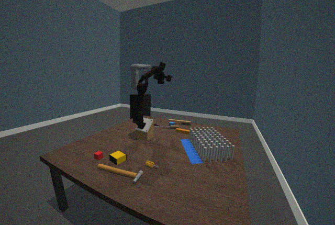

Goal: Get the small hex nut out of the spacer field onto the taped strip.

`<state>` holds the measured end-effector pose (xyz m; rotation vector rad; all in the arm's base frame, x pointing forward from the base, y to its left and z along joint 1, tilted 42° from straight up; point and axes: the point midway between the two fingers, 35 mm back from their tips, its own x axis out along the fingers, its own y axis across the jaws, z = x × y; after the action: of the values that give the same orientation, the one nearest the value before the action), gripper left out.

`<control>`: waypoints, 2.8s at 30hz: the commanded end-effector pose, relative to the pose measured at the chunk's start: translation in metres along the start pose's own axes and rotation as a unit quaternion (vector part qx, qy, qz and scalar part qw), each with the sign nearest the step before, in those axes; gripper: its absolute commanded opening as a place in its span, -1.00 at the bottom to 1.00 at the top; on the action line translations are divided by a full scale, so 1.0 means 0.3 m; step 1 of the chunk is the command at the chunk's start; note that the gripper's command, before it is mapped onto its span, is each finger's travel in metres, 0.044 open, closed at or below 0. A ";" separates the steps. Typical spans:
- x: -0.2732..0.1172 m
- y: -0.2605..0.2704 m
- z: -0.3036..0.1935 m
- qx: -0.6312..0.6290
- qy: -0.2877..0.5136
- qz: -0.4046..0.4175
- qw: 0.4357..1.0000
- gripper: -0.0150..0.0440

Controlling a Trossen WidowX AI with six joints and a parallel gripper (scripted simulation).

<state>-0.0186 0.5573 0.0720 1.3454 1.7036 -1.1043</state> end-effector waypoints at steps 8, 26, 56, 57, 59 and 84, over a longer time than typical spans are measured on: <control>-0.053 0.384 0.050 -0.169 0.043 0.096 0.980 1.00; -0.378 1.149 0.622 -0.530 -0.140 0.355 0.757 1.00; -0.820 1.150 1.582 -0.656 -0.611 0.196 0.397 1.00; -0.820 1.150 1.582 -0.656 -0.611 0.196 0.397 1.00; -0.820 1.150 1.582 -0.656 -0.611 0.196 0.397 1.00; -0.820 1.150 1.582 -0.656 -0.611 0.196 0.397 1.00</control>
<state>0.3788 0.0623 0.0334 -0.3060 0.4610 0.0275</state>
